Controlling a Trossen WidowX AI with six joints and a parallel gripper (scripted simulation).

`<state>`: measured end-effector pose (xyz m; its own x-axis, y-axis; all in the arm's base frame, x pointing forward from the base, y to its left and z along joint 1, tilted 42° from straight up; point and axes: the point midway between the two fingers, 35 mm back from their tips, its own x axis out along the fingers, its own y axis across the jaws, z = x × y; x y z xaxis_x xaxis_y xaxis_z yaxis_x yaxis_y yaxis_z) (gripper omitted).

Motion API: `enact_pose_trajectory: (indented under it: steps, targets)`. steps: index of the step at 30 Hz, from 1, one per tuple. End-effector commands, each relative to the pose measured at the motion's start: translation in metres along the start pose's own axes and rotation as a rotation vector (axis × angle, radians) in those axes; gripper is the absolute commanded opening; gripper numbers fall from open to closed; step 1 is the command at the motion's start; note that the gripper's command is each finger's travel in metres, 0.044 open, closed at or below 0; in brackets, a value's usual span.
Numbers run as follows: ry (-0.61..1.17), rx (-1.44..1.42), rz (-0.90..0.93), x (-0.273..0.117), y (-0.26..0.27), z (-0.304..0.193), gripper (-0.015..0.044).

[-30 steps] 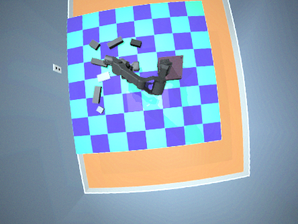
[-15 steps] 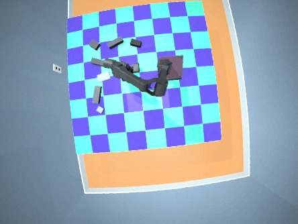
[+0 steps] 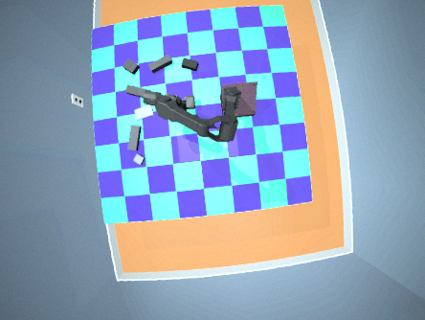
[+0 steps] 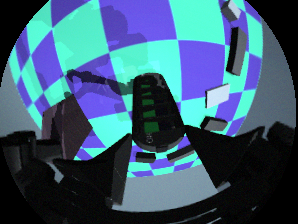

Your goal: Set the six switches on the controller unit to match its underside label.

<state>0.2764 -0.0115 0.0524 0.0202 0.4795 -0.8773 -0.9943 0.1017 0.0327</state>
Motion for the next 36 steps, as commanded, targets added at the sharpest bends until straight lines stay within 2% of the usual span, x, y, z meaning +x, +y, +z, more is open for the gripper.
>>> enact_pose_trajectory:
  steps: [1,36]
  targets:
    - [0.000,-0.001,0.000,-0.001,0.000,0.007,0.0337]
    - [-0.024,-0.001,0.000,-0.010,0.000,0.033,0.0338]
